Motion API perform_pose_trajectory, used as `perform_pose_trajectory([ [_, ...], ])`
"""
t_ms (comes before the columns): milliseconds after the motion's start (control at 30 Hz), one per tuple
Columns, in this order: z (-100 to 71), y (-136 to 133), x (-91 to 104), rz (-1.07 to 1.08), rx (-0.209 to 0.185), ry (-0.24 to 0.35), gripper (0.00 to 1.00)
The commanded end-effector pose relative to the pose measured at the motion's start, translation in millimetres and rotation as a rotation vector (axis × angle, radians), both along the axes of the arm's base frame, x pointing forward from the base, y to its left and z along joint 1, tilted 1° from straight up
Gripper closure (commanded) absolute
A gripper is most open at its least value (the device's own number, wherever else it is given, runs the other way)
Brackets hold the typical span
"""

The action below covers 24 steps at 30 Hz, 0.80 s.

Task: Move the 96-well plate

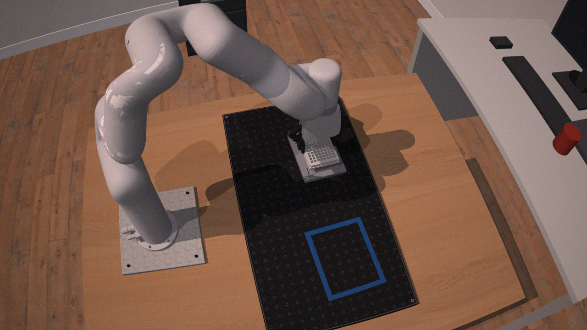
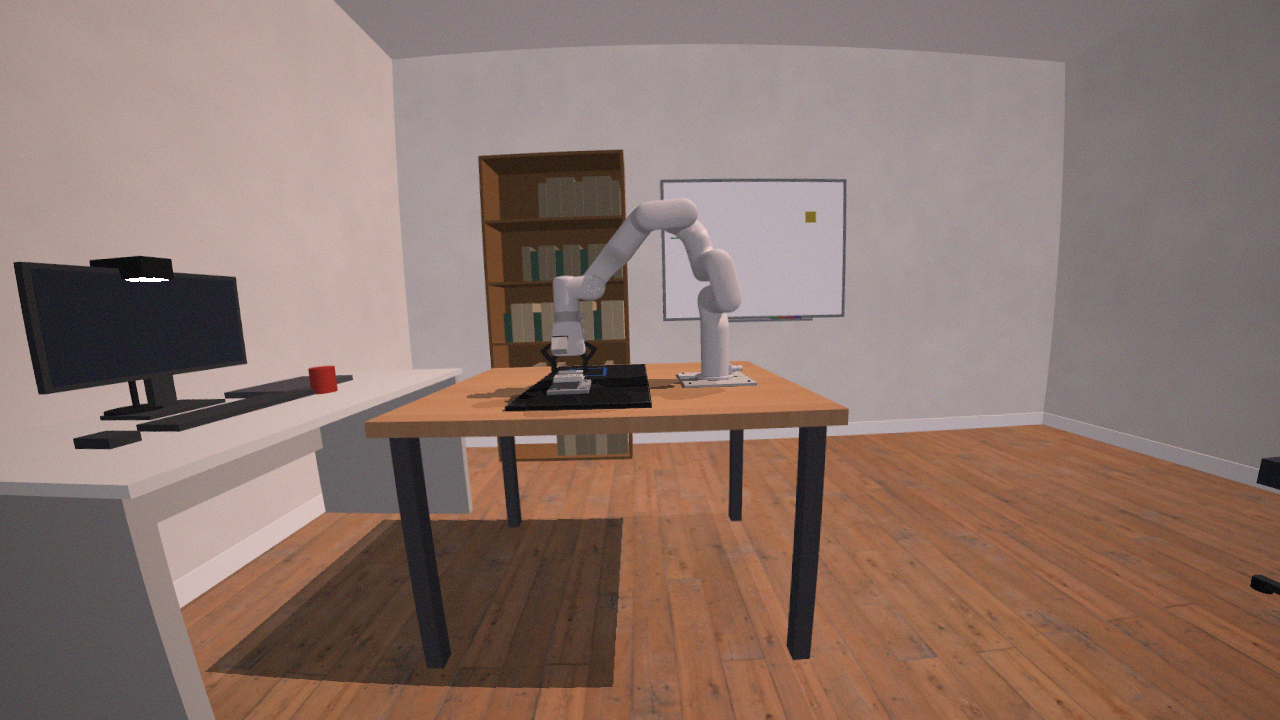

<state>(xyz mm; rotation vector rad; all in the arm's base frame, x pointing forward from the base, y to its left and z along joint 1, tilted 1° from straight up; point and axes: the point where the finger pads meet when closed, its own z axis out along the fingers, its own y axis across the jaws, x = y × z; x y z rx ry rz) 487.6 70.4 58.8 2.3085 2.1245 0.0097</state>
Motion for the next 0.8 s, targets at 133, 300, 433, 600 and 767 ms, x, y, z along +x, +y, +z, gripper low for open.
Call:
perform_pose_trajectory([
  [133,14.0,0,1.8,0.000,0.001,-0.006,1.00],
  [300,22.4,0,1.7,0.000,0.001,-0.006,1.00],
  [433,25.7,0,1.7,0.000,0.001,-0.006,1.00],
  [600,34.1,0,1.6,0.000,0.001,-0.006,1.00],
  [767,42.4,0,1.5,0.000,0.001,-0.006,1.00],
])
